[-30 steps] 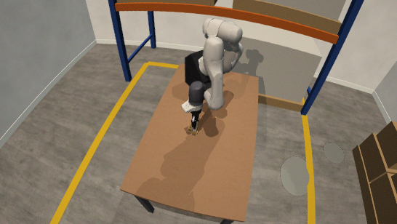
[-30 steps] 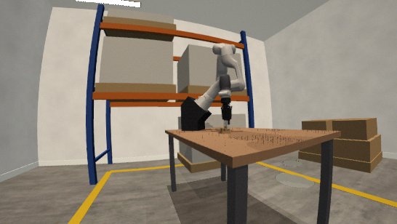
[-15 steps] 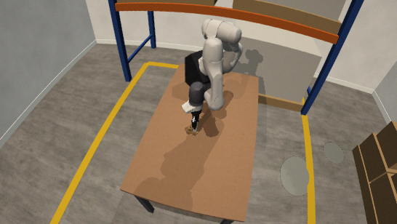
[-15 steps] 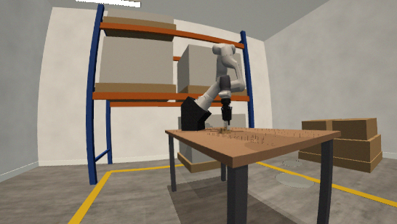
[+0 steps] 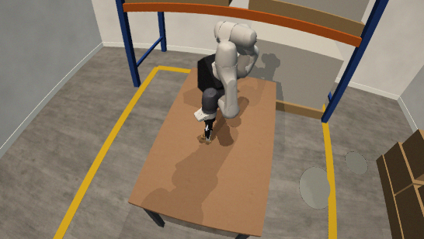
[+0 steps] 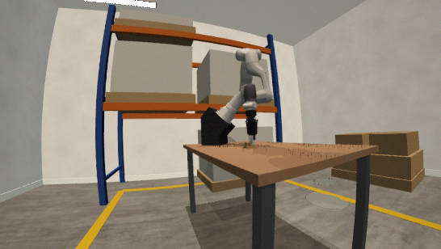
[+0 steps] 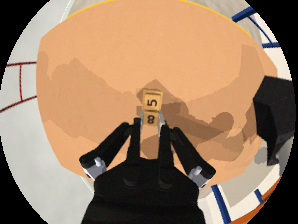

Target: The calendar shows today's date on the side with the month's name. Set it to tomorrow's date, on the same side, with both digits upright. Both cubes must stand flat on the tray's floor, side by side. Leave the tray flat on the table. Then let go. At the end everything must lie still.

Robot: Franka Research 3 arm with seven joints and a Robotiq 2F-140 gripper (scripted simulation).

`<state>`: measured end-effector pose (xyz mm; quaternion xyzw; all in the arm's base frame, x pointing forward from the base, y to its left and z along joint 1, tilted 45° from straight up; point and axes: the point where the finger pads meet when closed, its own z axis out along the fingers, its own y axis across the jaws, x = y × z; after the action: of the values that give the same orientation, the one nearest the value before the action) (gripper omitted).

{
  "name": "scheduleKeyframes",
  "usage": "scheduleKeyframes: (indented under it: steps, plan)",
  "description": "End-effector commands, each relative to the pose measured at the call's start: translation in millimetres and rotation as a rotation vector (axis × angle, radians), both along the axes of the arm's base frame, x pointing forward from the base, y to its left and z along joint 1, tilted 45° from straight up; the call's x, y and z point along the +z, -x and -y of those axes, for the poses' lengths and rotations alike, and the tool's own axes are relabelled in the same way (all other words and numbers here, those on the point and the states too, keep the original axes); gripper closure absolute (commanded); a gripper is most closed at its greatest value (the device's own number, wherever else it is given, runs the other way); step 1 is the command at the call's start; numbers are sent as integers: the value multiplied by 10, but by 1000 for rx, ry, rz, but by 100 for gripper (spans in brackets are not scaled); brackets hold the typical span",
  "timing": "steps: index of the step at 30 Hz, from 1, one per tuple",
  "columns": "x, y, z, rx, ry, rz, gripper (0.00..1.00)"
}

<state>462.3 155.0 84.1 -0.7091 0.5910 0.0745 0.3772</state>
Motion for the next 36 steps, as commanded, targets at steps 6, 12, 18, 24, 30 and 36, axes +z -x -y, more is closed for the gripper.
scheduleKeyframes:
  steps: [6,12,18,24,30,36]
  plan:
    - [1,-22,8,2,5,9,83]
    - [1,-22,8,2,5,9,83]
    - [1,-22,8,2,5,9,83]
    - [1,-22,8,2,5,9,83]
    - [1,-22,8,2,5,9,83]
    - [1,-22,8,2,5,9,83]
